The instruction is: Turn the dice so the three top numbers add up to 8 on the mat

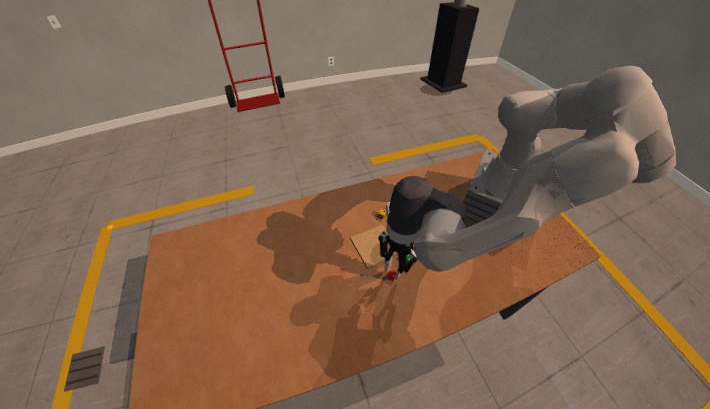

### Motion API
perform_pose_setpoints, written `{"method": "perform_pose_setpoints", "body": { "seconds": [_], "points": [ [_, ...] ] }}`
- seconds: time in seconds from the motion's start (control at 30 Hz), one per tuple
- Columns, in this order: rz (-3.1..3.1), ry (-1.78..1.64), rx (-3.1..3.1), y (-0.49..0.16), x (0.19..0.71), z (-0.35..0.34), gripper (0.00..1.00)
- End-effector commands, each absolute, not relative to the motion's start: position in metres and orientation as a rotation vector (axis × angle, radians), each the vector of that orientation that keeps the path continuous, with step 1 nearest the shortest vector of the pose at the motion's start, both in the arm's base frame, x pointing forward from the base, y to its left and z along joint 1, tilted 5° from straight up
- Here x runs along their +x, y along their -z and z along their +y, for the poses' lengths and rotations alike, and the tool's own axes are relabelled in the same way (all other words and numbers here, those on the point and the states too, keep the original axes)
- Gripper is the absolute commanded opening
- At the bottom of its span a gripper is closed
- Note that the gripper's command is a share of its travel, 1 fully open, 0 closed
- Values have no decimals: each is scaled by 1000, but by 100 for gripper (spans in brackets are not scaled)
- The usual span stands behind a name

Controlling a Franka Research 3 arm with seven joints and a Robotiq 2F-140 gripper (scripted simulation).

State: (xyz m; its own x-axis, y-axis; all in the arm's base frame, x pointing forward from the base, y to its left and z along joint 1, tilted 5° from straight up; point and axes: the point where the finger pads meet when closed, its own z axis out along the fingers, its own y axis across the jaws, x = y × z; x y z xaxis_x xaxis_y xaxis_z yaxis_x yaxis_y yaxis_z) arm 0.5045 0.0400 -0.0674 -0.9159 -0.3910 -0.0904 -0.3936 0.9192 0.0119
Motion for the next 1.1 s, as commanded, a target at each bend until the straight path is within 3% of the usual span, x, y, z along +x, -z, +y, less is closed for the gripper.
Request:
{"method": "perform_pose_setpoints", "body": {
  "seconds": [0.0, 1.07],
  "points": [
    [2991, -43, -618, 68, 505, 39, 25],
    [2991, -43, -618, 98, 507, 41, 25]
  ]
}}
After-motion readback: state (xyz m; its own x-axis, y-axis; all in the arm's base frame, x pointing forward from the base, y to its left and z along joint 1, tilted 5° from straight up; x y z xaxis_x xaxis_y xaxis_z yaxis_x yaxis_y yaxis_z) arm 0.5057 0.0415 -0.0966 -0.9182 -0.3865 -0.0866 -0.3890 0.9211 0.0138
